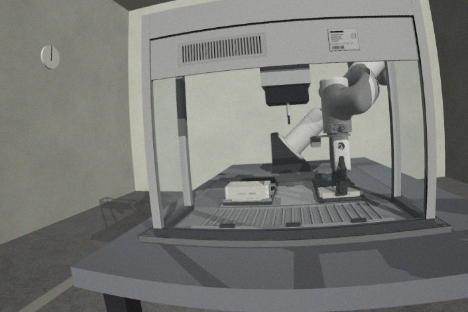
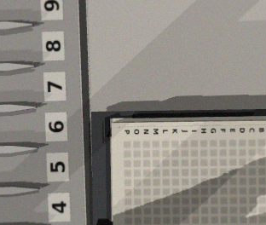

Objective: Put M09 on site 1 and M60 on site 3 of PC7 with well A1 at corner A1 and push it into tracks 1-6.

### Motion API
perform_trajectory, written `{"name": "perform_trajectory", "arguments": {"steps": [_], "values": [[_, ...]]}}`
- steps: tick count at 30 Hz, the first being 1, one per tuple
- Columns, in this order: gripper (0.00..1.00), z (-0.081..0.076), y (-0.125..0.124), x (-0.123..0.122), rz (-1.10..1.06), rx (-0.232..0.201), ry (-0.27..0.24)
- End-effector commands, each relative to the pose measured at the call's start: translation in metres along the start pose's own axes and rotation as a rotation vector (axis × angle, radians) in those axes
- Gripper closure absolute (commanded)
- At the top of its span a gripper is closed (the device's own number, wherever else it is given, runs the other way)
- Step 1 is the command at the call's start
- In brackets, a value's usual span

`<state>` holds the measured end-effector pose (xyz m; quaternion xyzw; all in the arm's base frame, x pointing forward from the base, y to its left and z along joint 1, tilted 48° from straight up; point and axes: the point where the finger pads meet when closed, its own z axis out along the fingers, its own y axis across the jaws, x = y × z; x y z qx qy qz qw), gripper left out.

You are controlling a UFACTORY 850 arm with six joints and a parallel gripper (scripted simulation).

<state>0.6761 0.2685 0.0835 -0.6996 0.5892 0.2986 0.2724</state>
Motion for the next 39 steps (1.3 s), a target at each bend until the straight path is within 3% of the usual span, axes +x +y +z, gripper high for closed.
{"name": "perform_trajectory", "arguments": {"steps": [1, 26, 39], "values": [[0.00, -0.001, -0.001, 0.000, -0.001, 0.002, 0.000], [0.00, -0.001, -0.001, 0.000, -0.001, 0.002, 0.000], [0.00, -0.019, -0.001, 0.000, -0.001, 0.002, 0.000]]}}
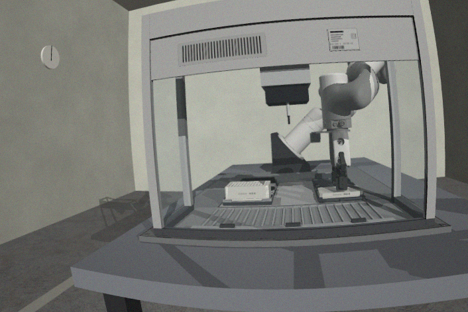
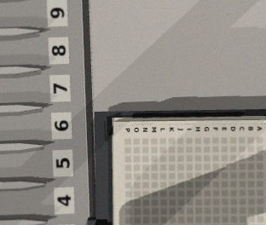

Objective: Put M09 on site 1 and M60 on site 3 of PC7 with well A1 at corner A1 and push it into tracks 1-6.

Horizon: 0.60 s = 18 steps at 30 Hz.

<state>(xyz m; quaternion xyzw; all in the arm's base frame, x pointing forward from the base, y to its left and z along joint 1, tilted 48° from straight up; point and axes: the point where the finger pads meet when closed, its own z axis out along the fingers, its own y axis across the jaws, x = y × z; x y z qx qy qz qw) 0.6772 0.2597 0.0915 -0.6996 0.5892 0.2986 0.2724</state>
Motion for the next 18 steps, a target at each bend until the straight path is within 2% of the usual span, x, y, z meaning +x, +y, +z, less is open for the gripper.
{"name": "perform_trajectory", "arguments": {"steps": [1, 18], "values": [[0.00, -0.009, -0.001, 0.000, -0.001, 0.002, 0.000], [0.00, -0.034, -0.001, 0.000, -0.001, 0.002, 0.000]]}}
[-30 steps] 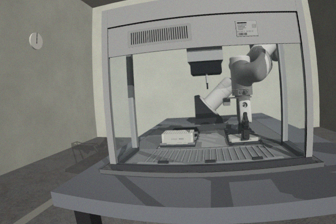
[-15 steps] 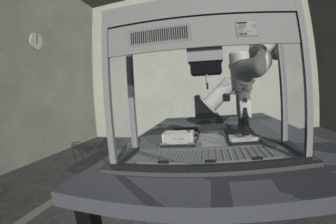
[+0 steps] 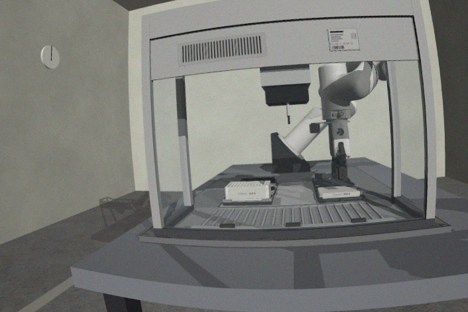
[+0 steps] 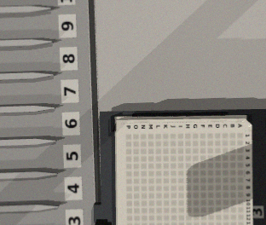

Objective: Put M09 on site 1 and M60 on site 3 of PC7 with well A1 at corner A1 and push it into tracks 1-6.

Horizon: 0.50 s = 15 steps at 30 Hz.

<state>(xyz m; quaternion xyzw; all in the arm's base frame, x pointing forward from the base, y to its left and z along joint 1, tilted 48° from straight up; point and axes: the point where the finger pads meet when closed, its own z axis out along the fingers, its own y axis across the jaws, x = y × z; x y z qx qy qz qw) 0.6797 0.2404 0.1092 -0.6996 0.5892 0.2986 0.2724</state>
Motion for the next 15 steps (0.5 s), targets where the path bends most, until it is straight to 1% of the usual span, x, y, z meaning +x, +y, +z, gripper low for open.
{"name": "perform_trajectory", "arguments": {"steps": [1, 9, 11, 15], "values": [[0.00, -0.009, -0.001, 0.000, -0.001, 0.002, 0.000], [0.00, -0.023, -0.001, 0.000, -0.001, 0.002, 0.000], [0.00, -0.023, -0.001, 0.000, -0.001, 0.002, 0.000], [0.00, -0.029, -0.001, 0.000, -0.001, 0.002, 0.000]]}}
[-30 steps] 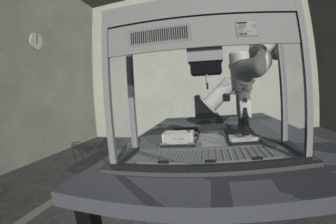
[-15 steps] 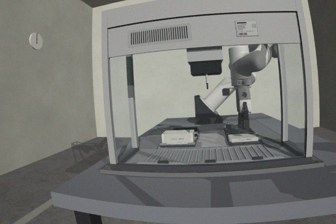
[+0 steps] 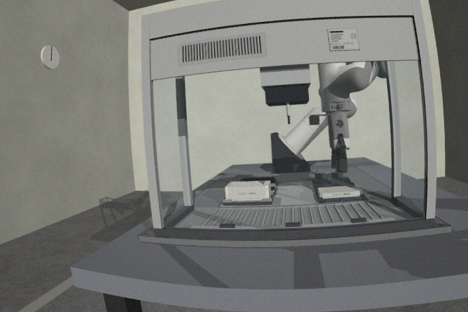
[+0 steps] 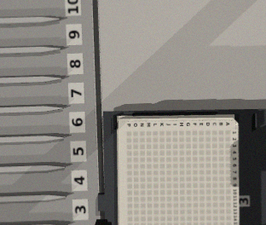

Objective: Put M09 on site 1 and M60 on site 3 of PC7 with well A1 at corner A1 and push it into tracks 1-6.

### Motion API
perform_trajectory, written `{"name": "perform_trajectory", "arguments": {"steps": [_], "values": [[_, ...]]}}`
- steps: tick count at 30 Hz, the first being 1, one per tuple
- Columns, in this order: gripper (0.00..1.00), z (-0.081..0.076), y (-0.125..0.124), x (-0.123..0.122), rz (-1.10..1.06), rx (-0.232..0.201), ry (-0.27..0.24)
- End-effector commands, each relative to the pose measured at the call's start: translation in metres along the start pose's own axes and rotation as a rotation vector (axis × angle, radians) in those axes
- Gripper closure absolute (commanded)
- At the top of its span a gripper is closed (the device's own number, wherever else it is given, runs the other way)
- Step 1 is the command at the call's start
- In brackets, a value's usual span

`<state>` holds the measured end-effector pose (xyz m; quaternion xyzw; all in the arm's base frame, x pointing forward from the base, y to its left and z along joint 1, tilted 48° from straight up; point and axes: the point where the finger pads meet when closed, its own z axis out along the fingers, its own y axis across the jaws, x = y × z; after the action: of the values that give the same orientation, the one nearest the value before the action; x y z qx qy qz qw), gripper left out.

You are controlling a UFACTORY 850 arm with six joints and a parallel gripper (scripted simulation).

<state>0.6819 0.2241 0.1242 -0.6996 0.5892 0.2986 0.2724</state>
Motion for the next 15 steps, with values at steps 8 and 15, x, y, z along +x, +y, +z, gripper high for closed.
{"name": "perform_trajectory", "arguments": {"steps": [8, 15], "values": [[0.00, -0.021, -0.001, 0.000, -0.001, 0.002, 0.000], [0.00, -0.029, -0.001, 0.000, -0.001, 0.002, 0.000]]}}
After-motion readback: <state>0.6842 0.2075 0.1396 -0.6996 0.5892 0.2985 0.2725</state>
